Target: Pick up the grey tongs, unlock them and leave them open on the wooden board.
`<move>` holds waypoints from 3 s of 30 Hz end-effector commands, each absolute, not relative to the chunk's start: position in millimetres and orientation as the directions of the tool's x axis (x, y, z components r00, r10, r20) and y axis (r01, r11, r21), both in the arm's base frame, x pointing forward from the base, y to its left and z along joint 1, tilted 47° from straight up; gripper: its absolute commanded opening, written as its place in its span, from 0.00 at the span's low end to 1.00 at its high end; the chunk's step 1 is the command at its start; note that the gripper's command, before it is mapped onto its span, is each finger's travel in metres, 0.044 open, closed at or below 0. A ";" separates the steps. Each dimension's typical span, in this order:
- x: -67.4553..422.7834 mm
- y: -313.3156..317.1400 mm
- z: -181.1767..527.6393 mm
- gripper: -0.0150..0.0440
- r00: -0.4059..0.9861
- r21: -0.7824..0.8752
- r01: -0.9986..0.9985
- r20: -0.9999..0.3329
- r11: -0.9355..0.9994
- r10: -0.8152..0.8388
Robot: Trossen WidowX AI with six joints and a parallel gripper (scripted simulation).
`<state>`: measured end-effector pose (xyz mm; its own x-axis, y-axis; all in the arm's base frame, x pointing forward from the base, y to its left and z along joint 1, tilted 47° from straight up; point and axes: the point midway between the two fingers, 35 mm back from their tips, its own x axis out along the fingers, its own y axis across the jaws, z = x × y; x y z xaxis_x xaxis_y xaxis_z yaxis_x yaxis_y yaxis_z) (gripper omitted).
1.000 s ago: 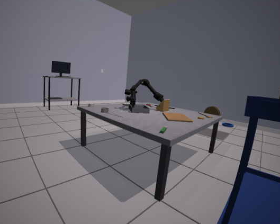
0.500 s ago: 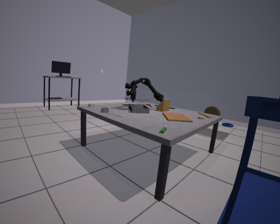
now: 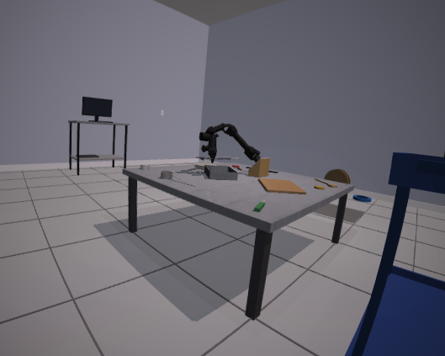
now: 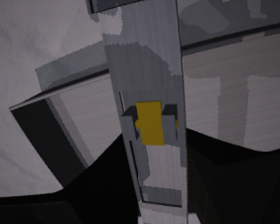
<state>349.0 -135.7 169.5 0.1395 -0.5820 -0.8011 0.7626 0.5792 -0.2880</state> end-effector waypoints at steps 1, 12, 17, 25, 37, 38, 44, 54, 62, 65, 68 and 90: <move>348.2 -135.1 173.1 0.00 0.063 -0.376 0.775 -0.754 0.508 -0.654; 347.6 -135.4 178.2 0.00 -0.010 -0.471 0.772 -0.681 0.427 -0.732; 347.2 -135.6 176.2 0.00 -0.011 -0.470 0.769 -0.687 0.433 -0.727; 364.6 -109.5 159.2 0.00 -0.001 -0.506 0.704 -0.702 0.498 -0.712; 396.1 -40.6 114.2 0.00 0.008 -0.582 0.533 -0.722 0.614 -0.692; 397.7 -34.9 110.4 0.00 0.007 -0.589 0.518 -0.723 0.621 -0.691; 405.0 0.3 86.8 0.00 0.002 -0.626 0.421 -0.723 0.656 -0.691; 406.1 58.7 45.9 0.00 -0.006 -0.681 0.253 -0.711 0.687 -0.703; 398.2 99.9 15.0 0.00 -0.008 -0.715 0.127 -0.694 0.687 -0.720; 398.0 100.8 14.3 0.00 -0.008 -0.716 0.124 -0.693 0.687 -0.721; 395.6 108.5 8.5 0.00 -0.007 -0.715 0.098 -0.696 0.692 -0.718; 296.9 245.3 -115.9 0.00 -0.009 -0.618 -0.453 -0.717 0.642 -0.697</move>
<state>317.0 227.3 -97.7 -0.0081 -0.7000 -0.7141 -0.3742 0.6644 -0.6470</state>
